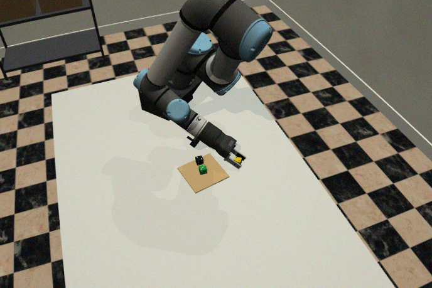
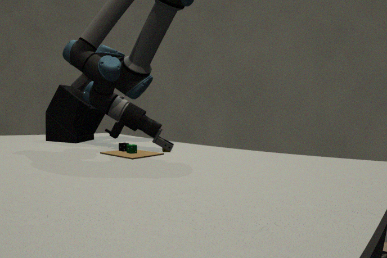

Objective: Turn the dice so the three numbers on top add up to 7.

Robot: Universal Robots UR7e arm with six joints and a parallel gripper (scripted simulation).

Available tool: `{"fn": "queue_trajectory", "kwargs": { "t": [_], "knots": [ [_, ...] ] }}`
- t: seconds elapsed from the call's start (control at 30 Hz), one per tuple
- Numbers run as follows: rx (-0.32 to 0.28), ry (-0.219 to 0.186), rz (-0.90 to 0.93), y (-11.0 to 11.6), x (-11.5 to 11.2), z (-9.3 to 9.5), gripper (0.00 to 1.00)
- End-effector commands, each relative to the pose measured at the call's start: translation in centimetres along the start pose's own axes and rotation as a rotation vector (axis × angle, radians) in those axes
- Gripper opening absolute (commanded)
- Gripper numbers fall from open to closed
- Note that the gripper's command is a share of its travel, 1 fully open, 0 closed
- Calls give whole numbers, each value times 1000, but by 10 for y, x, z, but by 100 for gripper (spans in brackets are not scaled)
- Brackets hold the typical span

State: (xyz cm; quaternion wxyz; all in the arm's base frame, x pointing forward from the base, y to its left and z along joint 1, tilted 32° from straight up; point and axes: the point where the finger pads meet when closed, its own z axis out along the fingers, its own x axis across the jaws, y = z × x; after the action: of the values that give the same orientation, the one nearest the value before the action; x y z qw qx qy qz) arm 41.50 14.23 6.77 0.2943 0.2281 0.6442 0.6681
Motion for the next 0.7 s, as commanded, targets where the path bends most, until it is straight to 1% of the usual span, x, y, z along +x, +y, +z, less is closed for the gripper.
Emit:
{"fn": "queue_trajectory", "kwargs": {
  "t": [0.0,0.4,0.67],
  "knots": [
    [0,0,0,0,0,0,79],
    [0,0,0,0,0,0,79],
    [0,0,0,0,0,-4,79]
  ]
}}
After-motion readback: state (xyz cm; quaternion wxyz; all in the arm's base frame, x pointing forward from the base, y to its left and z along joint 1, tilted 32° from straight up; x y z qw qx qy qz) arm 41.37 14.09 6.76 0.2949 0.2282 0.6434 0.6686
